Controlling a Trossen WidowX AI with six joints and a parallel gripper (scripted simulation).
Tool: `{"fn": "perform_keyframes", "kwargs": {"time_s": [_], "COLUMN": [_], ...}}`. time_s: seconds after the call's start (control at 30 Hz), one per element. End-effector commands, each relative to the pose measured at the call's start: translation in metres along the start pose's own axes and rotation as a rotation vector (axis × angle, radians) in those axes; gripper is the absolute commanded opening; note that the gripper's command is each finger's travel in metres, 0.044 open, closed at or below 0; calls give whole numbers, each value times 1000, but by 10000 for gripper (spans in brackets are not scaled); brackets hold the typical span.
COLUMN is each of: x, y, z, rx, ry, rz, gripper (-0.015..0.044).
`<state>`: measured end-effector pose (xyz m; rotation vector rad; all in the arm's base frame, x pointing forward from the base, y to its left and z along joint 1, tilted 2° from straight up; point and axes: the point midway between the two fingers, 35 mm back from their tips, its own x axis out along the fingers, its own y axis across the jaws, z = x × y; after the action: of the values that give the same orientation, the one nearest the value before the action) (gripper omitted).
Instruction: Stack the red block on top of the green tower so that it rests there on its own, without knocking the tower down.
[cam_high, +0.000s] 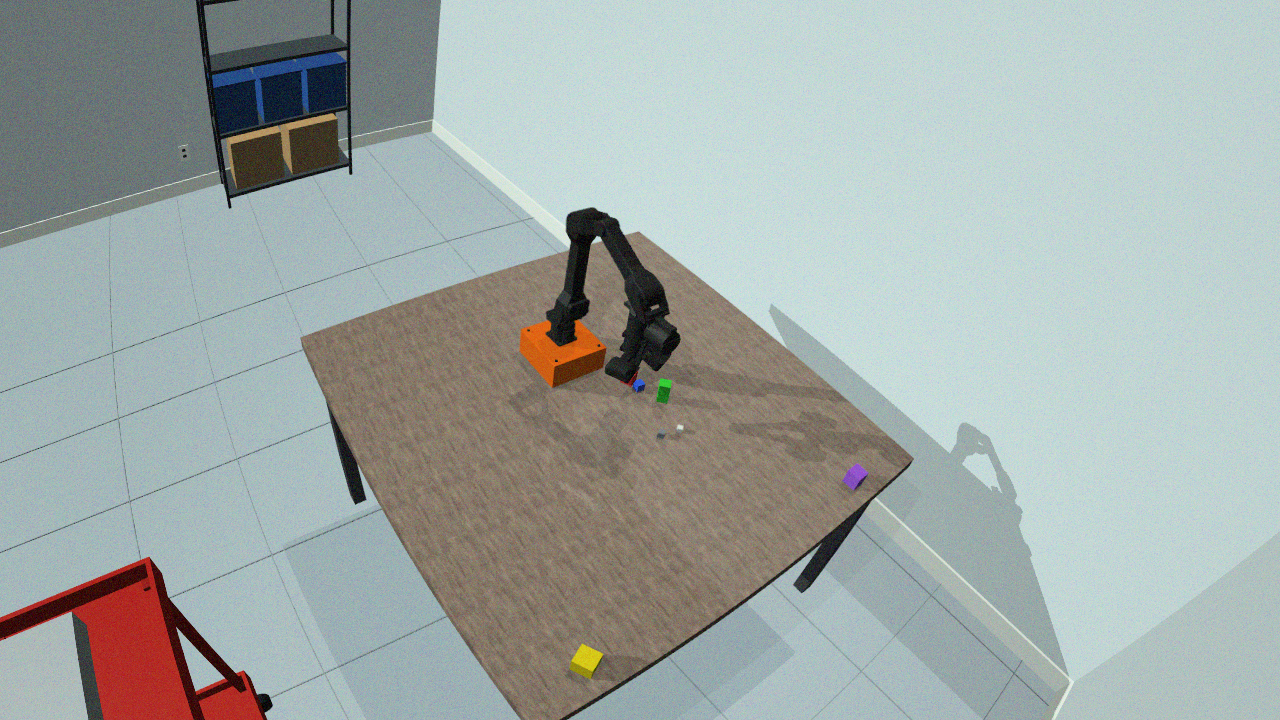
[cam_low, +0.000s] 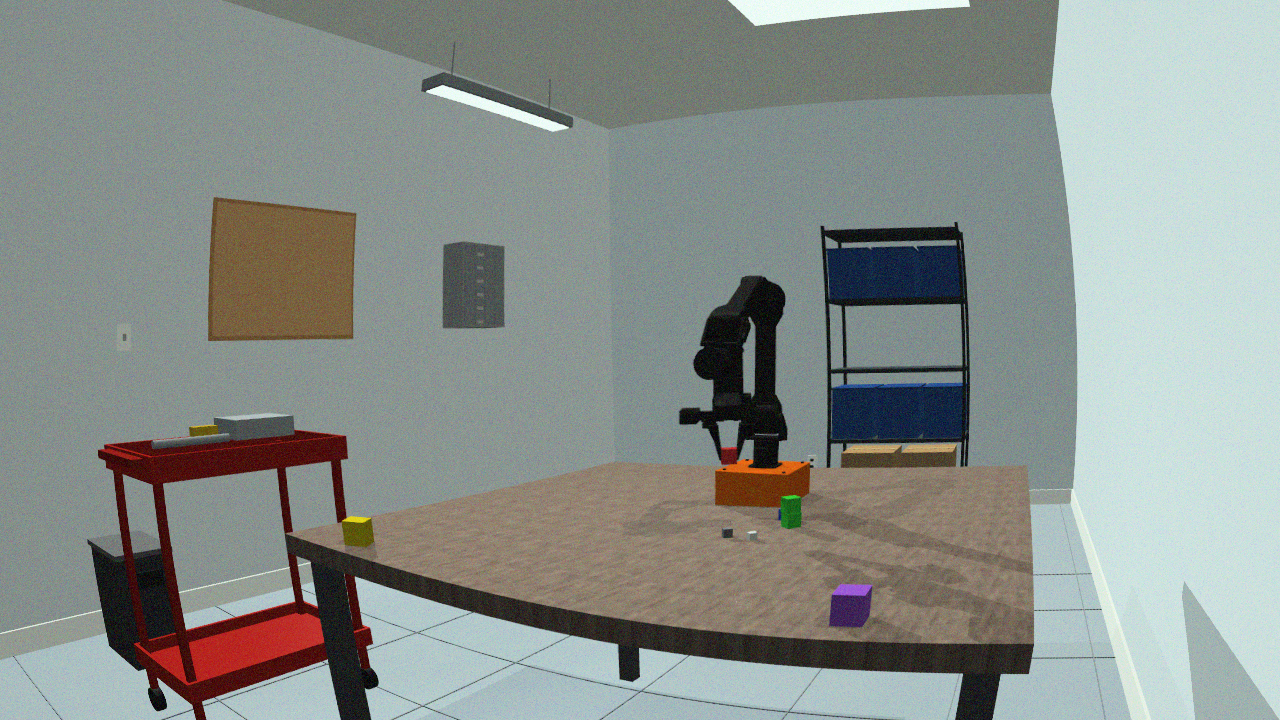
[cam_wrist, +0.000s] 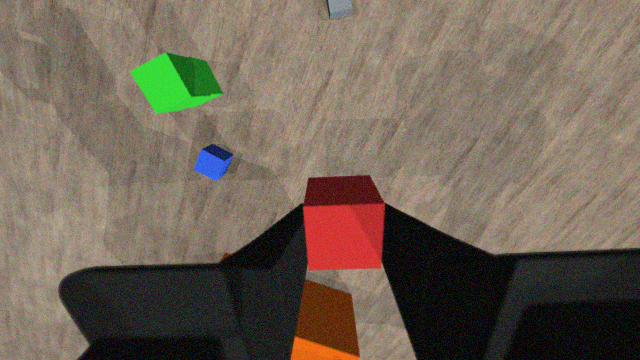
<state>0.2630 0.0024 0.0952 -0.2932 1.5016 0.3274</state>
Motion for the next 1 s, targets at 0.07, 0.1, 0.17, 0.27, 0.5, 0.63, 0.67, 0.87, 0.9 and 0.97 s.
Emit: {"fn": "perform_keyframes", "kwargs": {"time_s": [0.07, 0.1, 0.17, 0.27, 0.5, 0.63, 0.67, 0.87, 0.9, 0.97], "x": [0, 0, 0, 0, 0, 0, 0, 0, 1, 9], "y": [21, 25, 33, 46, 79, 98, 103, 118, 118, 118], "z": [19, 22, 27, 35, 50, 57, 59, 64, 64, 64], "rx": [-1, 0, 1, 4, 12, 16, 17, 21, 21, 21], "ry": [5, 5, 5, 4, 1, 0, 0, -1, -1, -1], "rz": [0, 1, 2, 3, 7, 9, 10, 12, 12, 12], "gripper": [0, 0, 0, 0, 0, 0, 0, 0, 0, 0]}}
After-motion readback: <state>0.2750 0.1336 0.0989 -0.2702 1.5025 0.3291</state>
